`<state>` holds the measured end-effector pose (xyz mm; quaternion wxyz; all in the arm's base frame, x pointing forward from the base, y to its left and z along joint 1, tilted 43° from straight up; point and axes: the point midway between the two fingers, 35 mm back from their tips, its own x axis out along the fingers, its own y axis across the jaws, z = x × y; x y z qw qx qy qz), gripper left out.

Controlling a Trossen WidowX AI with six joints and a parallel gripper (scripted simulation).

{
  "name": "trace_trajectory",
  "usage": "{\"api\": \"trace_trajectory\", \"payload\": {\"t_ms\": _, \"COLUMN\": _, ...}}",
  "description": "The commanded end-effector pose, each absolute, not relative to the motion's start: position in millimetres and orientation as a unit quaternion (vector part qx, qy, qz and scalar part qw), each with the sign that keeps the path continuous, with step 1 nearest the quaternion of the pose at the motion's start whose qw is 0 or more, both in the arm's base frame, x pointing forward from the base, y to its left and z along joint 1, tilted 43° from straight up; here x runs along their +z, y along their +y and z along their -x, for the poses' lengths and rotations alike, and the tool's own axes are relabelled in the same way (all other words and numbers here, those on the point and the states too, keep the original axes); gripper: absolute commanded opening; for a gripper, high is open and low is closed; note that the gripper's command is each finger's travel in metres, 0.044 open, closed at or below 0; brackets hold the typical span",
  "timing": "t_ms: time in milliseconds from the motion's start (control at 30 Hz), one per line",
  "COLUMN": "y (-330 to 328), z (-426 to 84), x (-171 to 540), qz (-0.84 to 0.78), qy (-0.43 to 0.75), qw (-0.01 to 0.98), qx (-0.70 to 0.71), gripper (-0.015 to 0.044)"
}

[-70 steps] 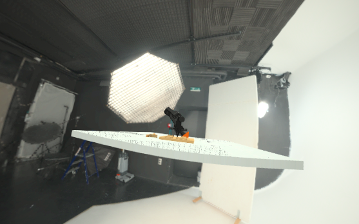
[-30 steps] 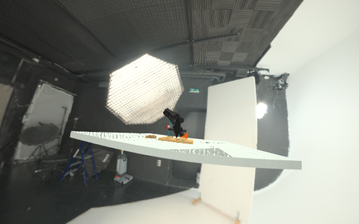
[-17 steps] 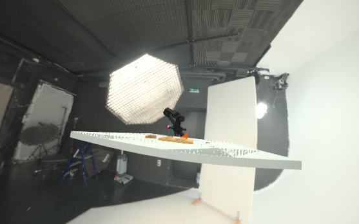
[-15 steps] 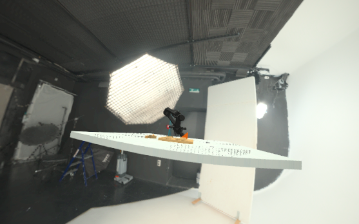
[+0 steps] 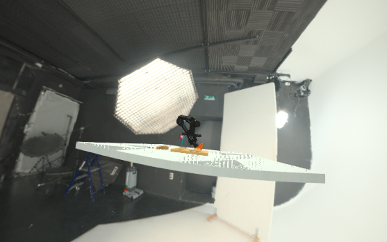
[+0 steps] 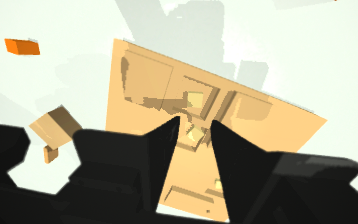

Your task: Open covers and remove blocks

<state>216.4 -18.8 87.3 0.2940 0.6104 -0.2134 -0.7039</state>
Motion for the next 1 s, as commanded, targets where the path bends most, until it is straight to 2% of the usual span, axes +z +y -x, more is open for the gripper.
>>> {"api": "trace_trajectory", "payload": {"t_ms": 0, "y": -23.5, "z": -215.3, "x": 81.2, "qz": -0.609, "qy": -0.213, "qw": 0.293, "qx": -0.706, "gripper": 0.0144}}
{"api": "trace_trajectory", "payload": {"t_ms": 967, "y": -40.5, "z": -212.9, "x": 64.8, "qz": -0.605, "qy": -0.205, "qw": 0.301, "qx": -0.709, "gripper": 0.0144}}
